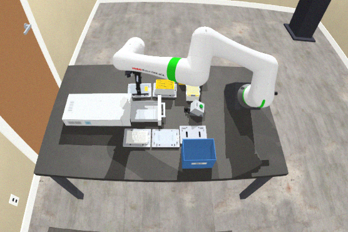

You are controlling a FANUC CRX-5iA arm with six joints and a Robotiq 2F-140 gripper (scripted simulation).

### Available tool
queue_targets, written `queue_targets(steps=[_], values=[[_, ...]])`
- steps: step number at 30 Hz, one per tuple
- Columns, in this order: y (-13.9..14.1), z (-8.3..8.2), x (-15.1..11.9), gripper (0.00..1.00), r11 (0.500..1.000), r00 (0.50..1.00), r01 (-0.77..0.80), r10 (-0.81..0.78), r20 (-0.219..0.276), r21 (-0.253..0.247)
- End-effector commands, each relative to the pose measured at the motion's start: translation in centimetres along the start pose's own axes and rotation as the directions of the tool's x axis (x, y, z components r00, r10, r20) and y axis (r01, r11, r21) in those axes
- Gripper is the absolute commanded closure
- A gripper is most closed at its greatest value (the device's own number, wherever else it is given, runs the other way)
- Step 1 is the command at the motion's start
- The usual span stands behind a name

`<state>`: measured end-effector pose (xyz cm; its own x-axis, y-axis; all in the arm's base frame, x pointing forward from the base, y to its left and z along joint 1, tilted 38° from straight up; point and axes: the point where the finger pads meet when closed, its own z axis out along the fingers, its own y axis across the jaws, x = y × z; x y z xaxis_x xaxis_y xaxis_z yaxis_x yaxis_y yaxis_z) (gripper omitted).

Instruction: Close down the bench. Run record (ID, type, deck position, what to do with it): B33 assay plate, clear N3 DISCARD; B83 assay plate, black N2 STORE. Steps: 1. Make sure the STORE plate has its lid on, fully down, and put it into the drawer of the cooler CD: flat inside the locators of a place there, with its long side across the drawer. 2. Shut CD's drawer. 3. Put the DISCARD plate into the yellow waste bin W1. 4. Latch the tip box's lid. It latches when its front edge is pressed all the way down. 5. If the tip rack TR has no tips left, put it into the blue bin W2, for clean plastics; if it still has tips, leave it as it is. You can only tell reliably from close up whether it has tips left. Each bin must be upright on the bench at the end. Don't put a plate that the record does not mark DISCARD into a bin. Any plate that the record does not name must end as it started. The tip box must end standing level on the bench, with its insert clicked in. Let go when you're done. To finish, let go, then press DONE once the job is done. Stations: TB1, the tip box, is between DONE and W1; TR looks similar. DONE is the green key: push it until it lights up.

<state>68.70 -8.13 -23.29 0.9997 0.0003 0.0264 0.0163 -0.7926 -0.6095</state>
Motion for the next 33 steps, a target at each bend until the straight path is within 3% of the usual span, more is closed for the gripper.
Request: queue_targets(steps=[1, 33], values=[[0.03, -0.16, 0.06, 0.9, 1.0, 1.0, 0.0, 0.0, -0.002, -0.001], [0.03, -0.9, 0.06, 0.9, 1.0, 1.0, 0.0, 0.0, -0.002, -0.001]])
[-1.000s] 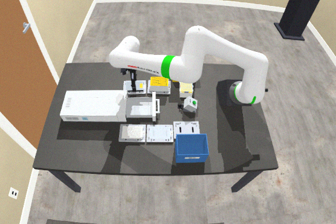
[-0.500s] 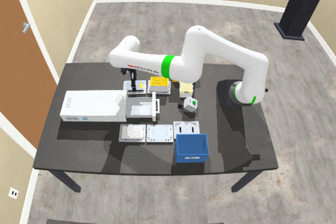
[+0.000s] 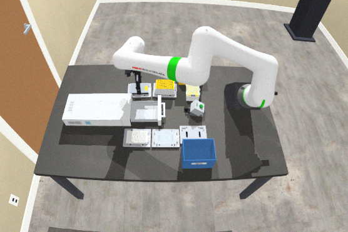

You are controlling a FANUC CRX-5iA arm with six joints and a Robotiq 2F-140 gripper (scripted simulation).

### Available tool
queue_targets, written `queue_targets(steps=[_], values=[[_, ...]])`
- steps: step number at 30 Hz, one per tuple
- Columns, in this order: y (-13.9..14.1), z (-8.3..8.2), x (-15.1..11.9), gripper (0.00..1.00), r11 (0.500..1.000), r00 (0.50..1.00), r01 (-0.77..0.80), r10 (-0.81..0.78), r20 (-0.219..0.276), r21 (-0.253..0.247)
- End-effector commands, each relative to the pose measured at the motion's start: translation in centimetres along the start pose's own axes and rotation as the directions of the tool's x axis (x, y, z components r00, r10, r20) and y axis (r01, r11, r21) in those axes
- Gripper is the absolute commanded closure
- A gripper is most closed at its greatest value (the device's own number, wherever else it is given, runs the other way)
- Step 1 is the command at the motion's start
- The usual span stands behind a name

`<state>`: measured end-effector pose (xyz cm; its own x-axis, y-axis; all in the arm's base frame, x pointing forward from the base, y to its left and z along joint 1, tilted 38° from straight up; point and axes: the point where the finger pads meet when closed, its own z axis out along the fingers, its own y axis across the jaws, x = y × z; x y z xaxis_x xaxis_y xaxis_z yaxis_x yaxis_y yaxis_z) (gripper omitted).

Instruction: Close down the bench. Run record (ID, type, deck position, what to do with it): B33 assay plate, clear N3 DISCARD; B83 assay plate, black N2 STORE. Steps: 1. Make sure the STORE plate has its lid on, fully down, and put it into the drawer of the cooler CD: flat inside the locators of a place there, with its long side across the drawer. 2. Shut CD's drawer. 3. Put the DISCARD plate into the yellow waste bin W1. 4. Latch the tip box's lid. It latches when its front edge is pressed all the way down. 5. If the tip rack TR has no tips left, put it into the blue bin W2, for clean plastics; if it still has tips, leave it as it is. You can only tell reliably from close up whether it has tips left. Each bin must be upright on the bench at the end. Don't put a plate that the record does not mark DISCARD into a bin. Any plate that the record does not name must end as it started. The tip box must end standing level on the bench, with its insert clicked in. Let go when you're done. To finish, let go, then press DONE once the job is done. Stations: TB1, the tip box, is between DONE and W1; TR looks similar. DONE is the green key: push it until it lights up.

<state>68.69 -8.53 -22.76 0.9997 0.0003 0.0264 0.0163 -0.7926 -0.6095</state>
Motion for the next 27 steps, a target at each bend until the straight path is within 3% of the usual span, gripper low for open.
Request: queue_targets(steps=[1, 27], values=[[0.0, -0.3, 0.1, 0.9, 1.0, 1.0, 0.0, 0.0, -0.002, -0.001], [0.0, -3.0, 0.1, 0.9, 1.0, 1.0, 0.0, 0.0, -0.002, -0.001]])
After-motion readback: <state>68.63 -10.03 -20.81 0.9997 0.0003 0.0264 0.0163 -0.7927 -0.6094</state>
